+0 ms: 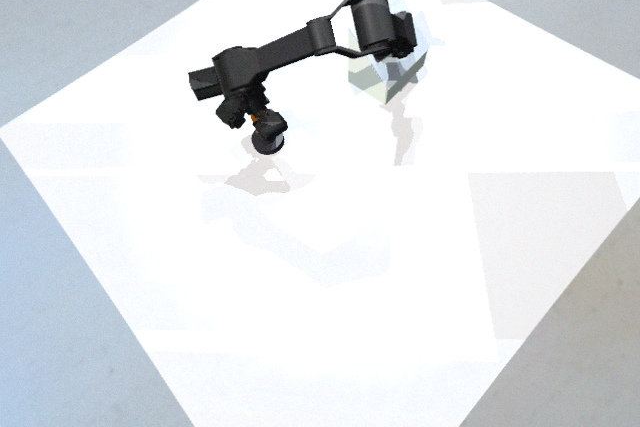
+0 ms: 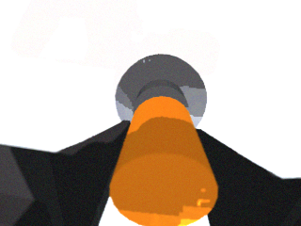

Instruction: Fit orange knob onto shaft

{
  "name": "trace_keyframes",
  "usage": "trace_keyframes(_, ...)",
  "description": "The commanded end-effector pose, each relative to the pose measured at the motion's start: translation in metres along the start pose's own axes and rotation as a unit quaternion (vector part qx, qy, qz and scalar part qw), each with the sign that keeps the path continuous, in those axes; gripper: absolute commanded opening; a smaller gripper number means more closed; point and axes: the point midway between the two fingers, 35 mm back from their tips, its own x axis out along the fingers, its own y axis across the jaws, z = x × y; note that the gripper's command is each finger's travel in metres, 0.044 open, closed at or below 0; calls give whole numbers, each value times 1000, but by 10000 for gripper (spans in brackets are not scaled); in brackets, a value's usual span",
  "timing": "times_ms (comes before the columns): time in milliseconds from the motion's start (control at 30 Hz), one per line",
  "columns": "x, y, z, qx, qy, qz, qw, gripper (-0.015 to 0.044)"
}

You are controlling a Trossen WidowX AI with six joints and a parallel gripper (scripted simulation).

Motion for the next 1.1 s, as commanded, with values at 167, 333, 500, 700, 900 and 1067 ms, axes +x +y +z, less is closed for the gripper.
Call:
trace_keyframes(167, -3, 1, 2, 0, -1, 1, 1000, 0)
trace_keyframes(333, -5, 1, 2, -13, -1, 1, 1000, 0)
trace_keyframes(500, -6, 1, 3, -99, -2, 1, 995, 0)
trace_keyframes(700, -5, 0, 7, -105, -2, 1, 995, 0)
trace_keyframes(900, 0, 1, 6, -105, -2, 1, 995, 0)
trace_keyframes(1067, 0, 1, 6, -105, -2, 1, 995, 0)
